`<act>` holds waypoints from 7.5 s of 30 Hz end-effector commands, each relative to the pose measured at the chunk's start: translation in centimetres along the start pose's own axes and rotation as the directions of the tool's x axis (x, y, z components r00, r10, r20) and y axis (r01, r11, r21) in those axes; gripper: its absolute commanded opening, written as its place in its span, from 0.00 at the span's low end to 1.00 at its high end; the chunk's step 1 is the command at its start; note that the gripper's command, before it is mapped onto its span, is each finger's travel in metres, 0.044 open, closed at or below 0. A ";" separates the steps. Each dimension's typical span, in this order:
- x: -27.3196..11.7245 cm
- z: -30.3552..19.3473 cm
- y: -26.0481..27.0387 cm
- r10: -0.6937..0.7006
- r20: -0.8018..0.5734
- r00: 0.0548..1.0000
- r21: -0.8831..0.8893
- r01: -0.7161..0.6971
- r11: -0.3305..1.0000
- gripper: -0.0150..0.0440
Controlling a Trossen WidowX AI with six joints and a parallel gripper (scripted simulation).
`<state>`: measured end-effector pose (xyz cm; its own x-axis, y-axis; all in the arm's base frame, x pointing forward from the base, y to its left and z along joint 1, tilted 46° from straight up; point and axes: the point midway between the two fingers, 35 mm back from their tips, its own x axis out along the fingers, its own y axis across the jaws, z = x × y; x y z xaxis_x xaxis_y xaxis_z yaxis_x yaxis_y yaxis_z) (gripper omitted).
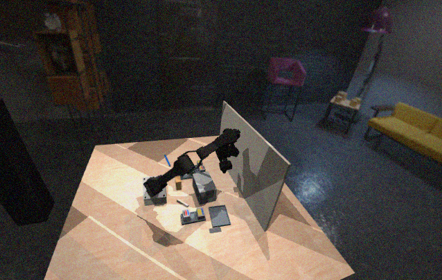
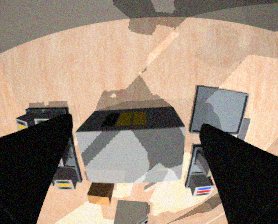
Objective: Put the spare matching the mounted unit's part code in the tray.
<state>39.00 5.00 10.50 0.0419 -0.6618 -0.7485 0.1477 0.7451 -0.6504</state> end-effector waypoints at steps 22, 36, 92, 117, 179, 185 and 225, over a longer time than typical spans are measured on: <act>0.3 -1.7 4.6 -0.043 -0.060 0.997 -0.273 0.025 0.962 1.00; 5.7 -8.5 22.4 -0.058 -0.091 0.994 -0.985 -0.082 0.150 1.00; 15.0 -10.8 23.4 -0.069 -0.094 0.993 -0.995 -0.096 -0.036 0.76; 18.9 -11.3 22.9 -0.072 -0.093 0.993 -0.995 -0.096 -0.035 0.76; 10.8 -10.6 23.6 -0.076 -0.094 0.993 -0.994 -0.098 -0.042 0.25; 8.8 -10.3 24.2 -0.072 -0.094 0.993 -0.994 -0.097 -0.041 0.25; 1.5 -2.7 12.7 -0.028 -0.091 0.995 -0.994 -0.092 -0.053 0.25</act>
<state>37.79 15.39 -1.20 -0.0576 -0.6694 -0.7407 -0.9930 0.1148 -0.0266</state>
